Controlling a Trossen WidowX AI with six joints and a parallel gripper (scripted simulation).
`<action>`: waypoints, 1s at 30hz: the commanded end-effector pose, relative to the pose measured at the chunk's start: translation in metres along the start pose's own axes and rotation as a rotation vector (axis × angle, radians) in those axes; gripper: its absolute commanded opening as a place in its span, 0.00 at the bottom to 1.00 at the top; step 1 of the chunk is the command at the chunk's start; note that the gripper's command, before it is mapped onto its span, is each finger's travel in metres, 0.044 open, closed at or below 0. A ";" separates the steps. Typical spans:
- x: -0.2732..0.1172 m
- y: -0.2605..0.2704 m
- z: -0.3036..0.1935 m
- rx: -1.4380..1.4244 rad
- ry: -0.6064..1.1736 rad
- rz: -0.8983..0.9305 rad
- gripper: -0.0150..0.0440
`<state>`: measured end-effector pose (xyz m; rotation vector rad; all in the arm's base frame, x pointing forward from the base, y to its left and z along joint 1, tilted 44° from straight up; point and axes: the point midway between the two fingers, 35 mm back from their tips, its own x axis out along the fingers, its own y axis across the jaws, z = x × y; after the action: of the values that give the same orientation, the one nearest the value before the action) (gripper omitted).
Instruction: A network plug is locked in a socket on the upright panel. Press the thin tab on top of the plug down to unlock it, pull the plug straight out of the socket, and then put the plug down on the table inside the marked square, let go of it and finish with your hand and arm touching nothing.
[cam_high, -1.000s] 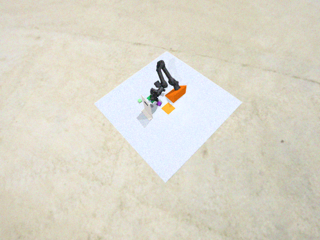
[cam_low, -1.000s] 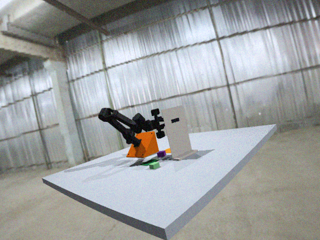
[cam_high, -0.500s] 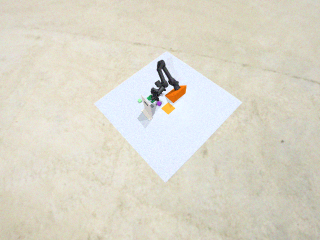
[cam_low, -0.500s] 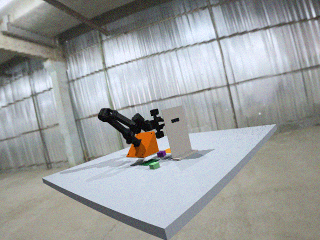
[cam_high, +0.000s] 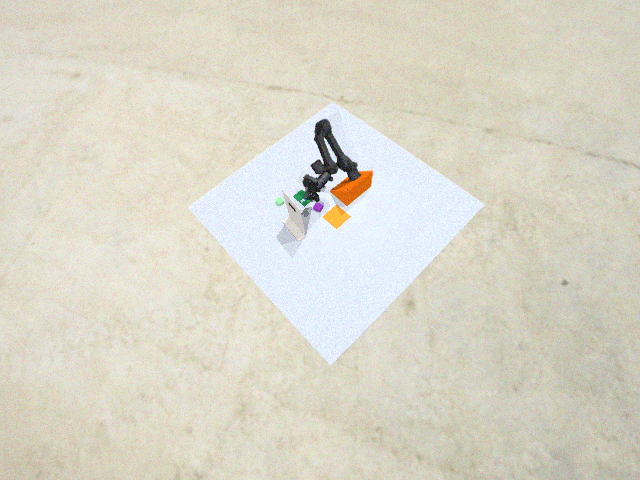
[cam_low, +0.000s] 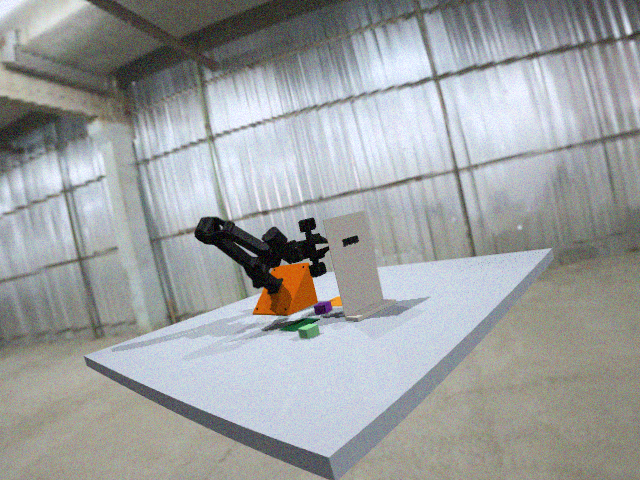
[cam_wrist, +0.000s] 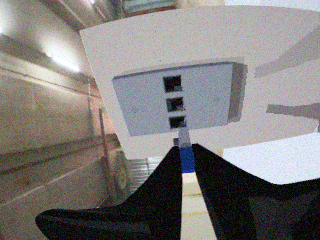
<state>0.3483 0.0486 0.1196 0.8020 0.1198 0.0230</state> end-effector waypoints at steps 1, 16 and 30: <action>-0.005 -0.002 -0.001 0.004 -0.001 -0.006 0.25; -0.008 0.006 -0.003 0.001 0.001 -0.001 0.25; -0.018 0.040 -0.007 0.005 0.001 -0.005 0.25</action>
<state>0.3330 0.0749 0.1369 0.7995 0.1311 0.0206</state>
